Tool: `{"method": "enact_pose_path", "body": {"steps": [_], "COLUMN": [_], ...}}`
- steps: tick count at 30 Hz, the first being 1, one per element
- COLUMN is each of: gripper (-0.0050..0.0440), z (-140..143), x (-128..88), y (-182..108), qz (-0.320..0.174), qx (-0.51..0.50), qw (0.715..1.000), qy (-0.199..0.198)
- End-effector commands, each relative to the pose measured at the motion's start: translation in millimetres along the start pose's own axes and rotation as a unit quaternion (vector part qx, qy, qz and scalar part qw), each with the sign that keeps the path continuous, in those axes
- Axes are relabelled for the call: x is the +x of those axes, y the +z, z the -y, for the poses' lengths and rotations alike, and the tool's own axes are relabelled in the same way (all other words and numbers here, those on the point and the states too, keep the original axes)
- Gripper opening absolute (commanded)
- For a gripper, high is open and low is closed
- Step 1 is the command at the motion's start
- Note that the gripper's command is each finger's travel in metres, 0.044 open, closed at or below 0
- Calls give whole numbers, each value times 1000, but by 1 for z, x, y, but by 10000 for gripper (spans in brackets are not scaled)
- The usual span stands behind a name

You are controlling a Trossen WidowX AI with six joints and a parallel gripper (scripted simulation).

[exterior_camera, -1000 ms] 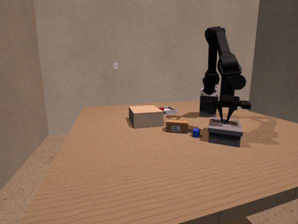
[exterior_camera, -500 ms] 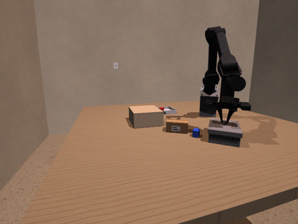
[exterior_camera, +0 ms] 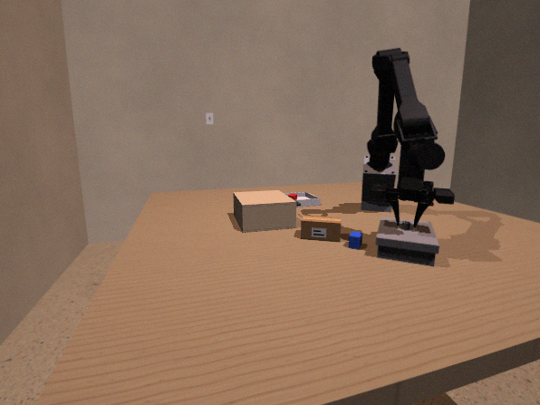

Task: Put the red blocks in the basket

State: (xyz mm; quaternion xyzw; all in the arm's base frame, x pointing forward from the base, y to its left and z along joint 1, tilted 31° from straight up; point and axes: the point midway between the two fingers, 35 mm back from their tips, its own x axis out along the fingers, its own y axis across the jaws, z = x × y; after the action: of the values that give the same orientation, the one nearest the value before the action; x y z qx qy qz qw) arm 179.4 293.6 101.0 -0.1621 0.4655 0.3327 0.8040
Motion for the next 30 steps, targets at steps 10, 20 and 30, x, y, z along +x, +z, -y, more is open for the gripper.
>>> {"method": "enact_pose_path", "body": {"steps": [10, 20, 30], "gripper": [440, 440, 440], "z": [0, 0, 0], "x": [-26, -76, -76], "y": [0, 0, 0], "qz": [0, 0, 0], "qx": [-2, -2, -2], "qw": [1000, 1000, 1000], "qy": [1, 1, 1]}}
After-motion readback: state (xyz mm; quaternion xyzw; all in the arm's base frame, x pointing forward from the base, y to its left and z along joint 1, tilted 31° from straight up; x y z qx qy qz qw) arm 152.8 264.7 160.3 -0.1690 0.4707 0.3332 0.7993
